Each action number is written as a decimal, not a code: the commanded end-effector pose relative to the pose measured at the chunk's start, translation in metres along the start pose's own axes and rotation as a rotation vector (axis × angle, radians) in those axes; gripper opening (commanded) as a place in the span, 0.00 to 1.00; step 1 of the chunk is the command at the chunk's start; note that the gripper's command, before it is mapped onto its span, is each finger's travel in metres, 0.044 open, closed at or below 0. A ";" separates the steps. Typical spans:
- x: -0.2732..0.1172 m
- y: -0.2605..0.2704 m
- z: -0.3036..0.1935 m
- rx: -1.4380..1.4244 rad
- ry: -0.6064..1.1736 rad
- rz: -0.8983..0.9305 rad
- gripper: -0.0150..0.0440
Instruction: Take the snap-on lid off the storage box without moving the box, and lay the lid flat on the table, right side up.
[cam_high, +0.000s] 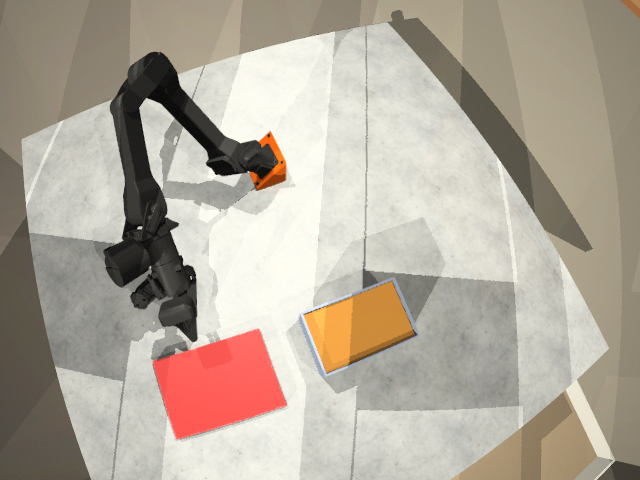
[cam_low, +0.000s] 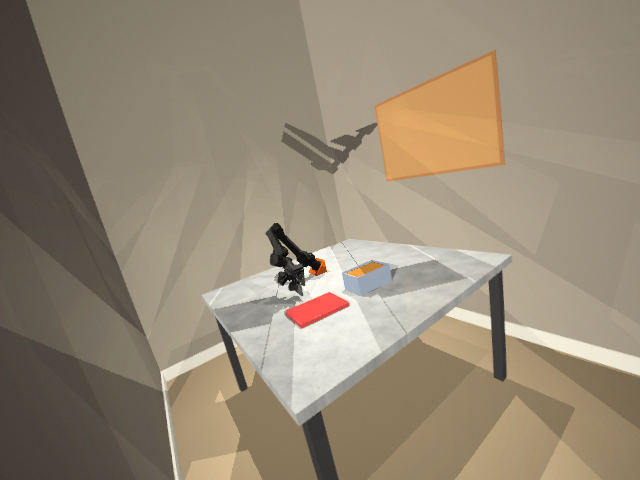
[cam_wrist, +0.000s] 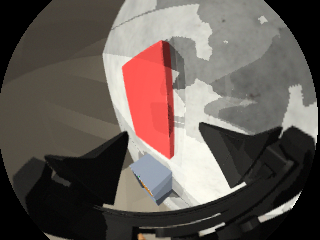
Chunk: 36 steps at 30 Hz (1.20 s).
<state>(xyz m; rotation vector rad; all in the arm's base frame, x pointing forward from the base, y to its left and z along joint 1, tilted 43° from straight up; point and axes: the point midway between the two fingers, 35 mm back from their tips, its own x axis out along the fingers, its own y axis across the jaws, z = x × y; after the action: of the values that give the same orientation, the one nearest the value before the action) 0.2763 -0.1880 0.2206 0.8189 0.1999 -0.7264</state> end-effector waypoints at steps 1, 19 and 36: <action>-0.007 -0.004 0.000 -0.004 0.000 0.004 1.00; -0.030 -0.007 0.000 -0.004 0.001 0.004 1.00; -0.059 0.009 0.000 -0.003 0.002 0.003 1.00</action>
<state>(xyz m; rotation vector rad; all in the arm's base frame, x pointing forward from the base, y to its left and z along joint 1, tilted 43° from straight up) 0.2415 -0.1569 0.2460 0.8156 0.2119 -0.7198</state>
